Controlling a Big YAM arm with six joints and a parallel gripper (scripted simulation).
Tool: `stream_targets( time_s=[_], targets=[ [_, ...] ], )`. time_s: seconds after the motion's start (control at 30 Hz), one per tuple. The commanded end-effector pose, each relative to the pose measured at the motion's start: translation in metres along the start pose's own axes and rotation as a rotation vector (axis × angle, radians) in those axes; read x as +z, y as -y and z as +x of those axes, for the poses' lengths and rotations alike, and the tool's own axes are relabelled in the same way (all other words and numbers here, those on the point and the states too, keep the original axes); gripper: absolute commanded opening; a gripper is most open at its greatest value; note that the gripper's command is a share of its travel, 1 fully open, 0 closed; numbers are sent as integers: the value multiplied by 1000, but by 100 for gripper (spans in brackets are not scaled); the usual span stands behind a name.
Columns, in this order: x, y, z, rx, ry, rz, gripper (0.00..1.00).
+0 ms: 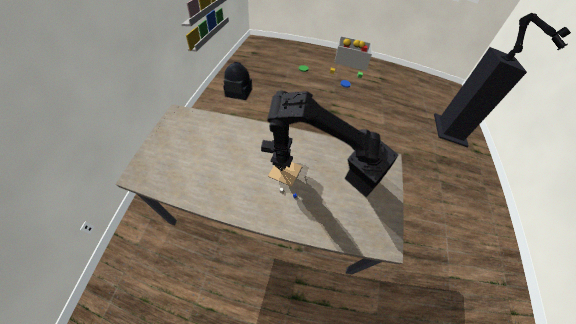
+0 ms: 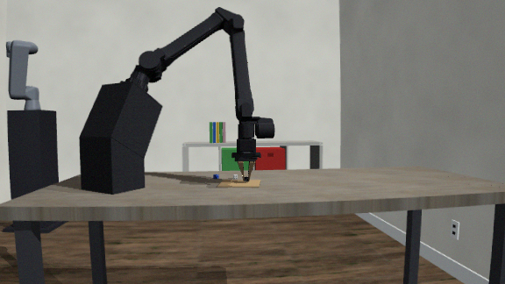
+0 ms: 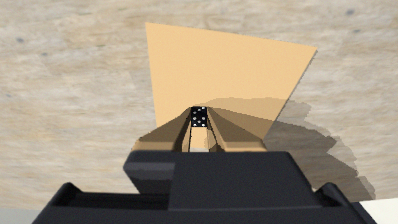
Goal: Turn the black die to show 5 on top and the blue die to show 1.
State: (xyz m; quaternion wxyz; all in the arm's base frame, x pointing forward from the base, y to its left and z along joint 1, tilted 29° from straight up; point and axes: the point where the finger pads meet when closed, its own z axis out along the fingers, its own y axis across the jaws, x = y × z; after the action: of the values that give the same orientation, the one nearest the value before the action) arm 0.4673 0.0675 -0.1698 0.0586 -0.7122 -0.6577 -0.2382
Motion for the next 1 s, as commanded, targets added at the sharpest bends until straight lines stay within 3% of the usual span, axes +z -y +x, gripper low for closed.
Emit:
stream_targets(
  time_s=[0.0,0.97],
  targets=[
    [-7,-13,5,-8,-1,-30,12],
    [-6,-11,-1,-6,3,-16,12]
  ],
)
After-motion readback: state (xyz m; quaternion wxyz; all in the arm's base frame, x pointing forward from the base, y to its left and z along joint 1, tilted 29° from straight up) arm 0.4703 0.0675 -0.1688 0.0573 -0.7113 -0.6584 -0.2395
